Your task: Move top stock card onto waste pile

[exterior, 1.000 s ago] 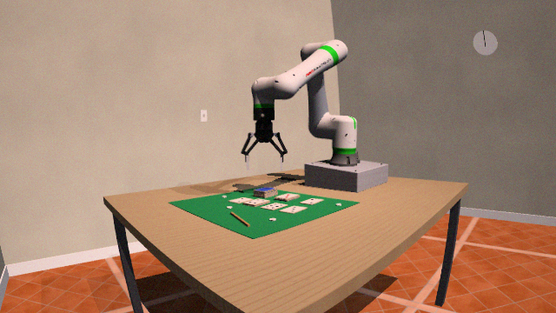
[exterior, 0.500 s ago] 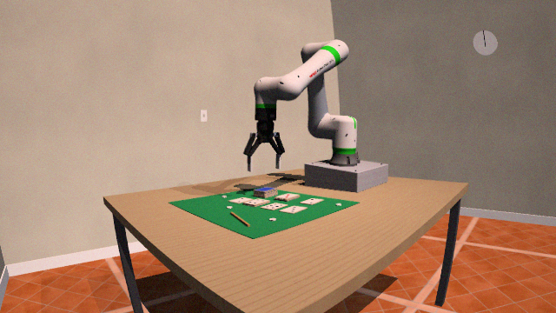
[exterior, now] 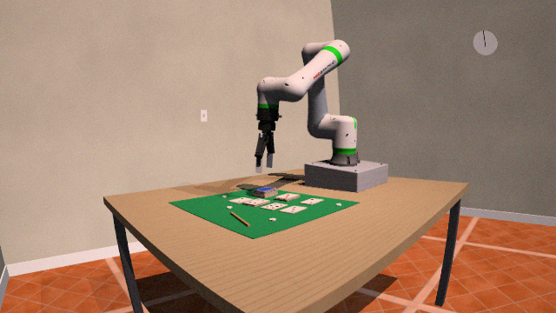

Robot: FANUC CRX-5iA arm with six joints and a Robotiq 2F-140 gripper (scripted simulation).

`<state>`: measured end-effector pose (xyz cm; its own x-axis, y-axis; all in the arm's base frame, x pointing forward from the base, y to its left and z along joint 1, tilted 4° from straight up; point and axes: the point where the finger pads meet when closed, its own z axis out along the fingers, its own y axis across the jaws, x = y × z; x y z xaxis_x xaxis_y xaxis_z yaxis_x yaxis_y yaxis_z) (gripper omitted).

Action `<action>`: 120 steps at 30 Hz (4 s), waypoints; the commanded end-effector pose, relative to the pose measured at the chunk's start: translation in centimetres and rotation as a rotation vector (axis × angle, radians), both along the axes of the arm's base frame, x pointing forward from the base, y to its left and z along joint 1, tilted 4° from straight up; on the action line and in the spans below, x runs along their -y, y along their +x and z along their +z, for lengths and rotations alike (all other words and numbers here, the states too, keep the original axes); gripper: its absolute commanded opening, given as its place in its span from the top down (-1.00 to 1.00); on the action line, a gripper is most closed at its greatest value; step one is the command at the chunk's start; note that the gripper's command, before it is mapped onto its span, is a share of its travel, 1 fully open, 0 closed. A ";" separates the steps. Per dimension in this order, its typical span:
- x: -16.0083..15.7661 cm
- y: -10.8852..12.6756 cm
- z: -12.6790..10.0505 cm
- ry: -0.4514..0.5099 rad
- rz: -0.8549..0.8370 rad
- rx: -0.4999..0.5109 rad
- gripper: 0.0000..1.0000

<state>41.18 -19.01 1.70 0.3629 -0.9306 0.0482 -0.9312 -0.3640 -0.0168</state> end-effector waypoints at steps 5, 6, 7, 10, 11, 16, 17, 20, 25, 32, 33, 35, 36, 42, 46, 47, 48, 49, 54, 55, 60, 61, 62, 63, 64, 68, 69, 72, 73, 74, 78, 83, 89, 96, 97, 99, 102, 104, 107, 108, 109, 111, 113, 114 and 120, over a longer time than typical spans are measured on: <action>0.0 0.0 0.0 0.007 0.450 0.001 -1.00; 0.0 0.0 0.0 0.006 0.495 0.000 -1.00; 0.0 0.0 0.0 0.005 0.540 0.000 -1.00; 0.0 0.0 0.0 0.004 0.673 -0.001 0.01; 0.0 0.0 0.0 0.004 0.717 -0.002 0.01; 0.0 0.0 -0.1 0.009 0.848 -0.002 0.01; 0.0 0.0 -0.2 0.019 0.975 -0.001 0.01; 0.0 0.0 -0.5 0.036 1.084 0.003 0.01; -0.1 0.0 -1.3 0.061 1.176 0.010 0.01; -0.1 0.1 -2.6 0.061 1.176 0.010 0.01; -0.1 0.1 -2.6 0.061 1.176 0.010 0.01; -0.1 0.1 -3.0 0.061 1.176 0.010 0.01; -0.2 0.1 -3.3 0.061 1.176 0.010 0.01; -0.2 0.1 -4.4 0.061 1.176 0.010 0.01; -0.3 0.1 -5.0 0.061 1.176 0.010 0.01; -0.3 0.1 -5.1 0.061 1.176 0.010 0.01; -0.3 0.1 -5.2 0.061 1.176 0.010 0.01; -0.3 0.1 -5.2 0.061 1.176 0.010 0.01; -0.3 0.1 -5.3 0.061 1.176 0.010 0.01; -0.3 0.1 -5.4 0.061 1.176 0.010 0.01; -0.3 0.1 -5.4 0.061 1.176 0.010 0.01; -0.3 0.1 -5.4 0.061 1.176 0.010 0.01; -0.3 0.1 -5.4 0.061 1.176 0.010 0.01; -0.3 0.1 -5.4 0.061 1.176 0.010 0.01; -0.3 0.1 -5.4 0.061 1.176 0.010 0.01; -0.3 0.1 -5.4 0.061 1.176 0.010 0.01; -0.3 0.1 -5.4 0.061 1.176 0.010 0.16; -0.3 0.1 -5.4 0.061 1.176 0.010 0.16; -0.3 0.1 -5.4 0.061 1.176 0.010 0.16; -0.3 0.1 -5.4 0.061 1.176 0.010 0.16; -0.3 0.1 -5.4 0.061 1.176 0.010 0.16; -0.3 0.1 -5.4 0.061 1.176 0.010 0.16; -0.3 0.1 -5.4 0.061 1.176 0.010 0.01; -0.3 0.1 -5.4 0.061 1.176 0.010 0.01; -0.3 0.1 -5.4 0.061 1.176 0.010 0.01; -0.3 0.1 -5.4 0.061 1.176 0.010 0.01; -0.3 0.1 -5.4 0.061 1.176 0.010 0.01; -0.3 0.1 -5.4 0.061 1.176 0.010 0.01; -0.3 0.1 -5.4 0.061 1.176 0.010 0.01; -0.3 0.1 -5.4 0.061 1.176 0.010 0.01; -0.3 0.1 -5.4 0.061 1.176 0.010 0.01; -0.3 0.1 -5.4 0.061 1.176 0.010 0.01; -0.3 0.1 -5.4 0.061 1.176 0.010 0.01; -0.3 0.1 -5.4 0.061 1.176 0.010 0.01; -0.3 0.1 -5.6 0.061 1.176 0.010 0.01</action>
<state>41.31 -18.72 -3.82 0.9994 -0.0242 0.0229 -0.0226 -0.9973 -0.0692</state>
